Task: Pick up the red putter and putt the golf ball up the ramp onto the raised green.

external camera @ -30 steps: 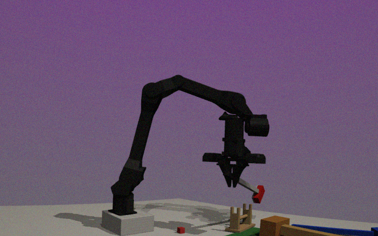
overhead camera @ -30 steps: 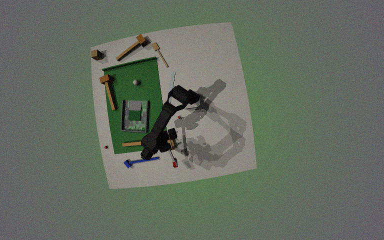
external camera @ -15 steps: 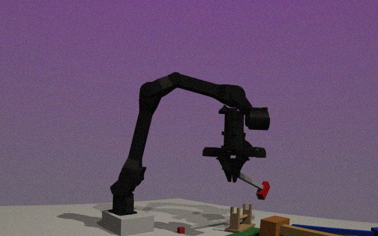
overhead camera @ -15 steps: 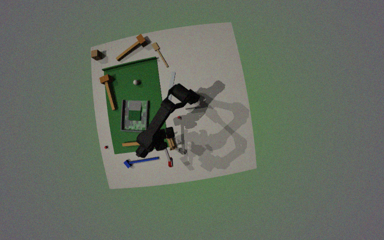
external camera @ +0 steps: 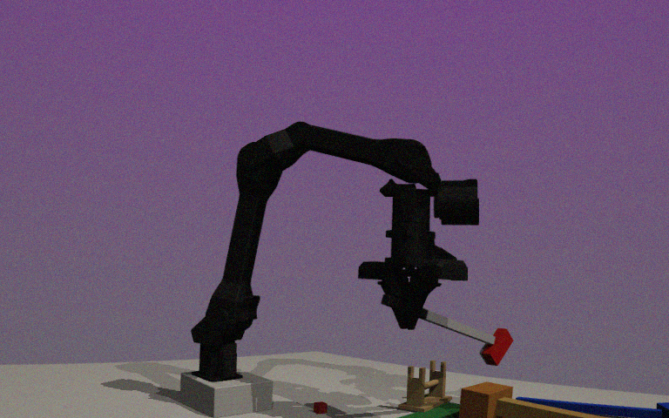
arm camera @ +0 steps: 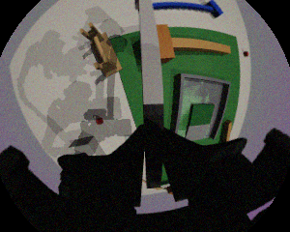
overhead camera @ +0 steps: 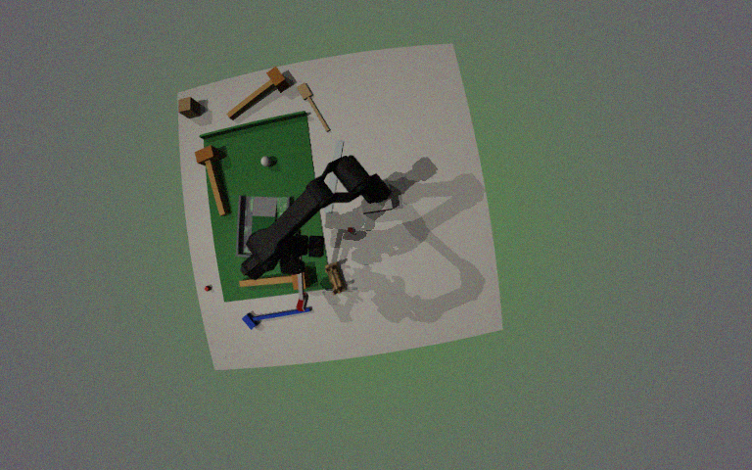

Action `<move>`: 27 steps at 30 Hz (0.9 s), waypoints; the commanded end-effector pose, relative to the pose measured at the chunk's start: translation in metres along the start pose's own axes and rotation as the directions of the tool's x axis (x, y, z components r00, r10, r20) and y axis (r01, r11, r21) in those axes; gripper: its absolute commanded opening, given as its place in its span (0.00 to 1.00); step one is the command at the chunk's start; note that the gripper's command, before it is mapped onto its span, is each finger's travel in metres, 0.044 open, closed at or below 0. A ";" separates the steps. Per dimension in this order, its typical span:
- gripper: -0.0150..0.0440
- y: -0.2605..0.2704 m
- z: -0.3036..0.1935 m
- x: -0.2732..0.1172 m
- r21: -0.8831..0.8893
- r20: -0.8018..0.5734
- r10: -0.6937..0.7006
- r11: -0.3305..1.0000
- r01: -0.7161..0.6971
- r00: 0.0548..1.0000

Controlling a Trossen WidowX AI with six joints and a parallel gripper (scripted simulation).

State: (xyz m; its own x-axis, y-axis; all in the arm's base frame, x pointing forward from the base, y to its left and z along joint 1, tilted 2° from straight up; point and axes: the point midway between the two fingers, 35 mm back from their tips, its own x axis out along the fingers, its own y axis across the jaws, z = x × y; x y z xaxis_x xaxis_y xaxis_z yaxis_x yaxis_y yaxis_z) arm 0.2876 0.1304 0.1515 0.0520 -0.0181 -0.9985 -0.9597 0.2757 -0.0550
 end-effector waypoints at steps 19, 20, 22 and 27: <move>0.25 -0.055 -0.105 0.001 0.423 0.013 -0.024 0.906 0.016 1.000; 0.25 -0.056 -0.110 0.001 0.440 0.012 -0.024 0.898 0.017 1.000; 0.25 -0.059 -0.120 0.001 0.472 0.010 -0.025 0.881 0.018 1.000; 0.25 -0.064 -0.147 0.002 0.556 0.000 -0.028 0.831 0.024 1.000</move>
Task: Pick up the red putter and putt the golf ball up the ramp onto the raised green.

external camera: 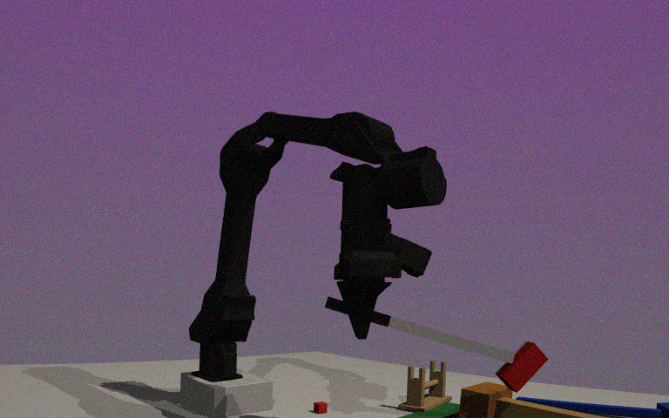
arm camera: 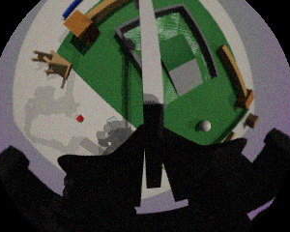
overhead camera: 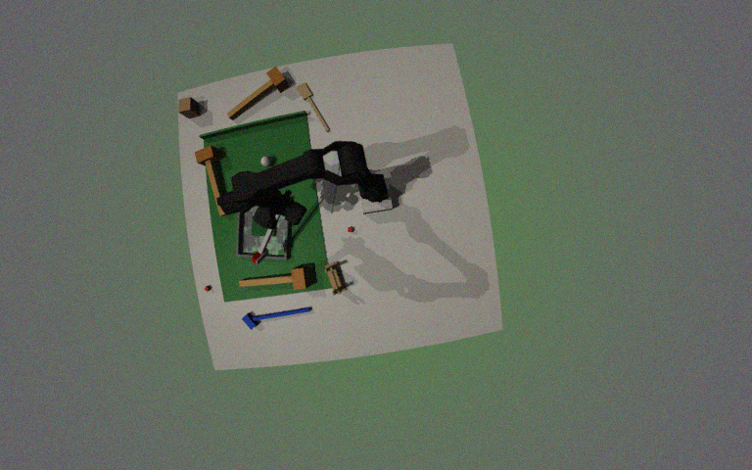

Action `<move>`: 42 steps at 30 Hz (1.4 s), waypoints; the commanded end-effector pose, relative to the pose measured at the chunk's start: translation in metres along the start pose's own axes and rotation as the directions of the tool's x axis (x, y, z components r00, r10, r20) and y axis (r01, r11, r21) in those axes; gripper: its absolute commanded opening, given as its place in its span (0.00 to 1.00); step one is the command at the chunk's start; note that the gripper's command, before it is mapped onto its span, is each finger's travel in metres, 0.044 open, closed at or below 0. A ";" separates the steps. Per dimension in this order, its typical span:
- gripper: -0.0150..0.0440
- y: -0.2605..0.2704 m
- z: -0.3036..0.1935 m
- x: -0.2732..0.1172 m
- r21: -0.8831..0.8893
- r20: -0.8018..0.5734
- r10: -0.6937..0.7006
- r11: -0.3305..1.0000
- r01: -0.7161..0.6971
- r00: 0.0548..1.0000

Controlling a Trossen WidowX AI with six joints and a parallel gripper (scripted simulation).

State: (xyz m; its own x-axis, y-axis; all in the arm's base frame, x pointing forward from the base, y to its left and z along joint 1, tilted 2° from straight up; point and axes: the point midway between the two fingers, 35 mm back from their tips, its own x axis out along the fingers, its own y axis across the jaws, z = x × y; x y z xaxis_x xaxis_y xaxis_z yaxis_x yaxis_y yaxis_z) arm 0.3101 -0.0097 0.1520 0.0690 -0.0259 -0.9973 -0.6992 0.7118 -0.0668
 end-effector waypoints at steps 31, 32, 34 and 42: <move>0.25 -0.075 -0.160 0.004 0.649 -0.021 -0.016 0.761 0.026 1.000; 0.25 -0.076 -0.165 0.005 0.663 -0.021 -0.015 0.748 0.025 1.000; 0.25 -0.077 -0.175 0.005 0.692 -0.021 -0.014 0.721 0.024 1.000; 0.25 -0.078 -0.214 0.005 0.797 -0.017 -0.013 0.604 0.021 1.000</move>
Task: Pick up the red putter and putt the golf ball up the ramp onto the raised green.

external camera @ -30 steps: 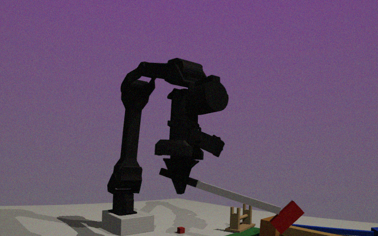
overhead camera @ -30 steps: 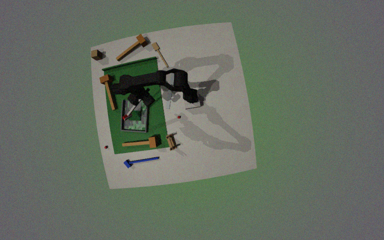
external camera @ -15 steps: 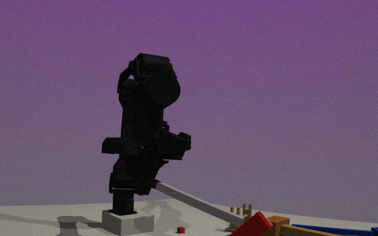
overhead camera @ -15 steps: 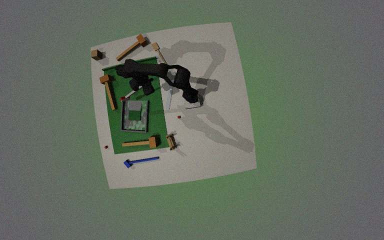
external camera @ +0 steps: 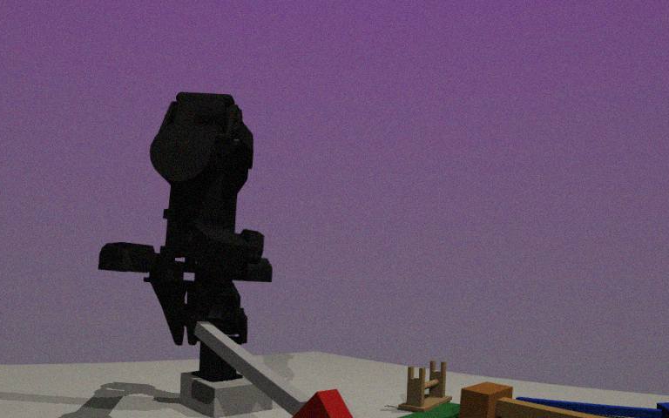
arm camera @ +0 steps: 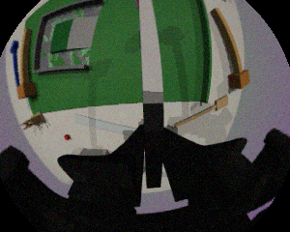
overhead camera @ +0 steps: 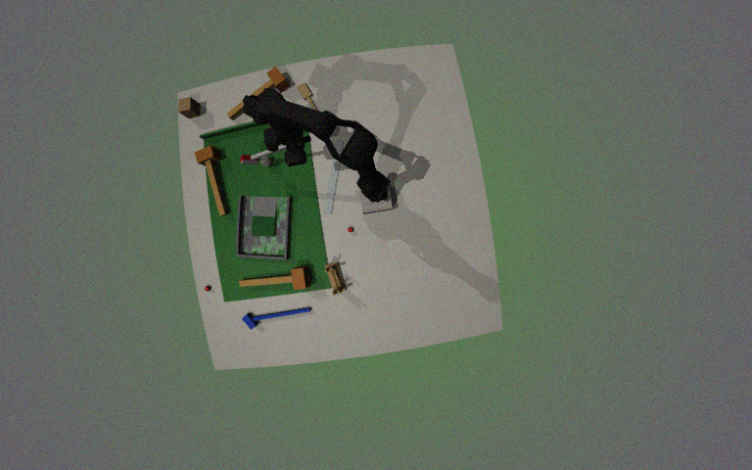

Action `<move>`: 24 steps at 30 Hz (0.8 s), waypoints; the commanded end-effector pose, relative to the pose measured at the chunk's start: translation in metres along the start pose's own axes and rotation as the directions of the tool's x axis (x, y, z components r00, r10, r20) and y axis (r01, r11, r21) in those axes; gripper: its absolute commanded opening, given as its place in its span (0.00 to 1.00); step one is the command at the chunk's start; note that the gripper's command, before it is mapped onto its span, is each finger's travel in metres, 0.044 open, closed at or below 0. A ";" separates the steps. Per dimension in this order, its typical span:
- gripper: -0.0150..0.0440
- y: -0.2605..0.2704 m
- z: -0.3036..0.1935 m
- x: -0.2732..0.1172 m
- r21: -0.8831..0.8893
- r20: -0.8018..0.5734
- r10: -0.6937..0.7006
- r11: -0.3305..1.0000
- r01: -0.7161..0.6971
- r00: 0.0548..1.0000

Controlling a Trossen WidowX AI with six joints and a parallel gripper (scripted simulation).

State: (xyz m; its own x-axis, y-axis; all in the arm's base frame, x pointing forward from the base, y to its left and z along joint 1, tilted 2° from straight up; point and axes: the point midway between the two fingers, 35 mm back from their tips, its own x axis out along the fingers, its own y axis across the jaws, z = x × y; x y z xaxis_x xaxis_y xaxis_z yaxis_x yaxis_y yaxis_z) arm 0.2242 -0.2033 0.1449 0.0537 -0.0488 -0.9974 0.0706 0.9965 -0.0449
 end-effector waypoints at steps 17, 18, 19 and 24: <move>0.25 -0.036 -0.034 0.014 0.202 0.012 0.005 0.979 -0.007 1.000; 0.25 -0.036 -0.034 0.018 0.202 0.012 0.005 0.979 -0.007 1.000; 0.25 -0.036 -0.034 0.022 0.202 0.012 0.005 0.979 -0.007 1.000; 0.25 -0.035 -0.034 0.040 0.202 0.012 0.005 0.979 -0.007 1.000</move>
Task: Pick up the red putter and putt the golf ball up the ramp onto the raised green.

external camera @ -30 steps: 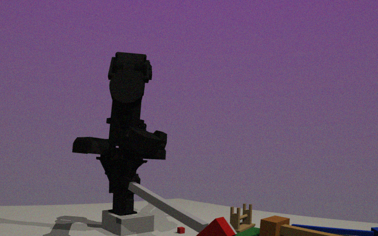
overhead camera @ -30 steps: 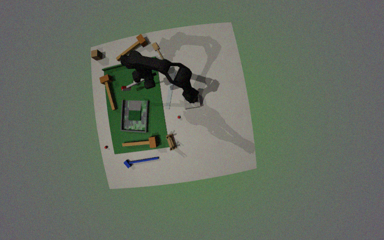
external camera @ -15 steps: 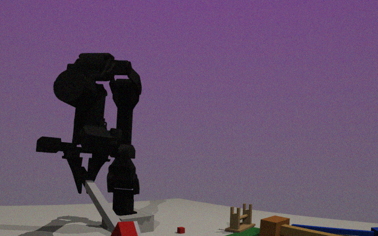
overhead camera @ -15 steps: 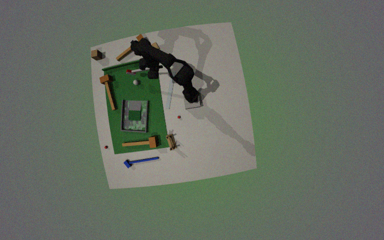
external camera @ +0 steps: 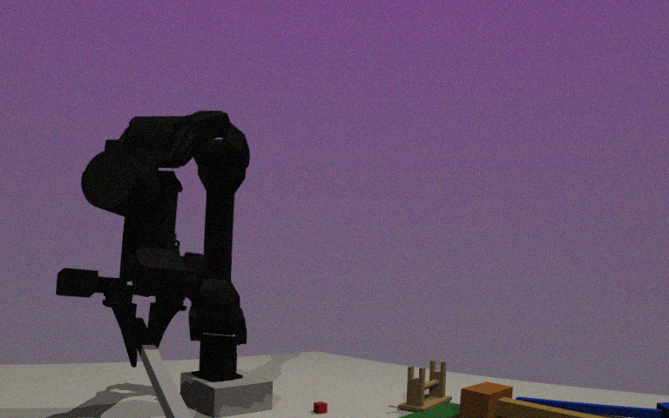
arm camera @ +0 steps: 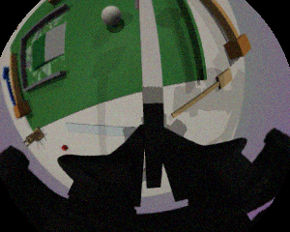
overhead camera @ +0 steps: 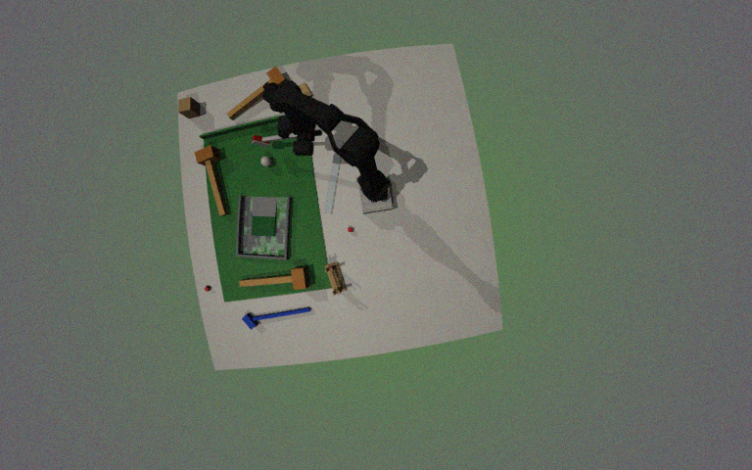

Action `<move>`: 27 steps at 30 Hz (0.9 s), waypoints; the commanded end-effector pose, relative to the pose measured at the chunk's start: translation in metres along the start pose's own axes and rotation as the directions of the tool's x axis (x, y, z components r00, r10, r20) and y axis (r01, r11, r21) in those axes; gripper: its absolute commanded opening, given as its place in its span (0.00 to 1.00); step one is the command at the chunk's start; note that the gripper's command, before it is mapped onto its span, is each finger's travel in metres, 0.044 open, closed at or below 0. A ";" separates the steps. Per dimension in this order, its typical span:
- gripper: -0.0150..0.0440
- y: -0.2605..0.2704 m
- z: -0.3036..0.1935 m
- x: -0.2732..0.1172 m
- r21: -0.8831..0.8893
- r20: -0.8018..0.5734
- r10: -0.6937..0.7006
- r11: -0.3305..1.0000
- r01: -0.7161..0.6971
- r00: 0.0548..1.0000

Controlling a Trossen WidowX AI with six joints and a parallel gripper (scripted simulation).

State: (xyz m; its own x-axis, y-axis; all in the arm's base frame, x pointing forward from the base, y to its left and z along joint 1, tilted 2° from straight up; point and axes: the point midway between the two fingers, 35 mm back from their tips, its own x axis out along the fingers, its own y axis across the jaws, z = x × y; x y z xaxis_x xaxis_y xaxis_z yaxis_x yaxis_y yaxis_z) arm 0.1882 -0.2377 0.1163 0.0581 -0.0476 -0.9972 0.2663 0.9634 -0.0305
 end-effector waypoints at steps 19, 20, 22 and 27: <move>0.25 0.001 0.000 0.035 0.004 0.006 0.005 1.000 -0.005 1.000; 0.25 0.001 0.000 0.037 0.004 0.006 0.005 1.000 -0.005 1.000; 0.25 0.001 0.000 0.040 0.004 0.006 0.005 1.000 -0.005 1.000; 0.25 0.000 -0.001 0.040 0.002 -0.002 0.001 1.000 -0.001 1.000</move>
State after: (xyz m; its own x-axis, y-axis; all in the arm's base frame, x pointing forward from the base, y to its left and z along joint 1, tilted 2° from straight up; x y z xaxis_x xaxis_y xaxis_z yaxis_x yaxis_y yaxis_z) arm 0.1893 -0.2388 0.0761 0.0563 -0.0453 -0.9974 0.2677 0.9631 -0.0286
